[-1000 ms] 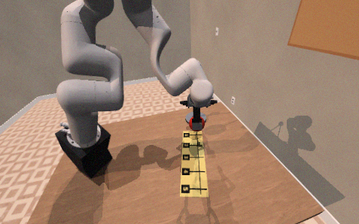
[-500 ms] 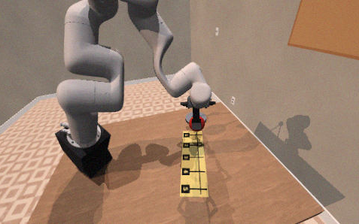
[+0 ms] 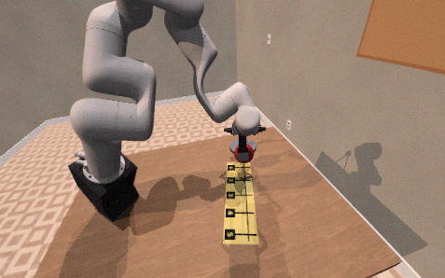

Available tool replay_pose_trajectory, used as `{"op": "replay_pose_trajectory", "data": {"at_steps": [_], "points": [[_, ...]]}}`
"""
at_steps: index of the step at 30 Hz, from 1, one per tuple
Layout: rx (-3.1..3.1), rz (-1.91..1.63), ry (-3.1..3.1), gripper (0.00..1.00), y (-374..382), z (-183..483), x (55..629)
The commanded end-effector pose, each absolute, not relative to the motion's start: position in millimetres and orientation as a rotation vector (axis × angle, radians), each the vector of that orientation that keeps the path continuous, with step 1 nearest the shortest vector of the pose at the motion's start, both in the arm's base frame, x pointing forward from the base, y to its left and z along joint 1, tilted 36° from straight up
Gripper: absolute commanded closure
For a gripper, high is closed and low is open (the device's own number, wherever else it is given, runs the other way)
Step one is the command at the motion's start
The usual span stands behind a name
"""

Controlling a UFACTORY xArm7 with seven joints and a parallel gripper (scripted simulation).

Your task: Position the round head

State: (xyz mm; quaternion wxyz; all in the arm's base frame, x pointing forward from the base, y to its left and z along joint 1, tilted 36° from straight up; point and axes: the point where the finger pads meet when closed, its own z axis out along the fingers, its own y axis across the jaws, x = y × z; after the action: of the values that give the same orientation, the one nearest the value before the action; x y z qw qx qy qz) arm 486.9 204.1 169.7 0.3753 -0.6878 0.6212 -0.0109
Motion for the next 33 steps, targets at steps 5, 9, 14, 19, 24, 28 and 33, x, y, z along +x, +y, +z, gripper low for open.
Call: {"op": "replay_pose_trajectory", "data": {"at_steps": [5, 9, 14, 19, 24, 28, 33], "points": [[-1.759, -0.028, 1.586, 0.00, 214.0, 158.3, 495.9], [-1.759, -0.027, 1.586, 0.00, 219.2, 151.1, 500.4], [-1.758, -0.027, 1.585, 0.00, 225.7, 142.3, 506.0], [-1.758, -0.026, 1.585, 0.00, 230.9, 135.2, 510.6], [-1.758, -0.026, 1.584, 0.00, 232.5, 132.6, 512.7], [-1.758, -0.027, 1.584, 0.00, 234.1, 130.1, 514.9], [-1.757, -0.027, 1.583, 0.00, 236.2, 126.9, 517.6]]}}
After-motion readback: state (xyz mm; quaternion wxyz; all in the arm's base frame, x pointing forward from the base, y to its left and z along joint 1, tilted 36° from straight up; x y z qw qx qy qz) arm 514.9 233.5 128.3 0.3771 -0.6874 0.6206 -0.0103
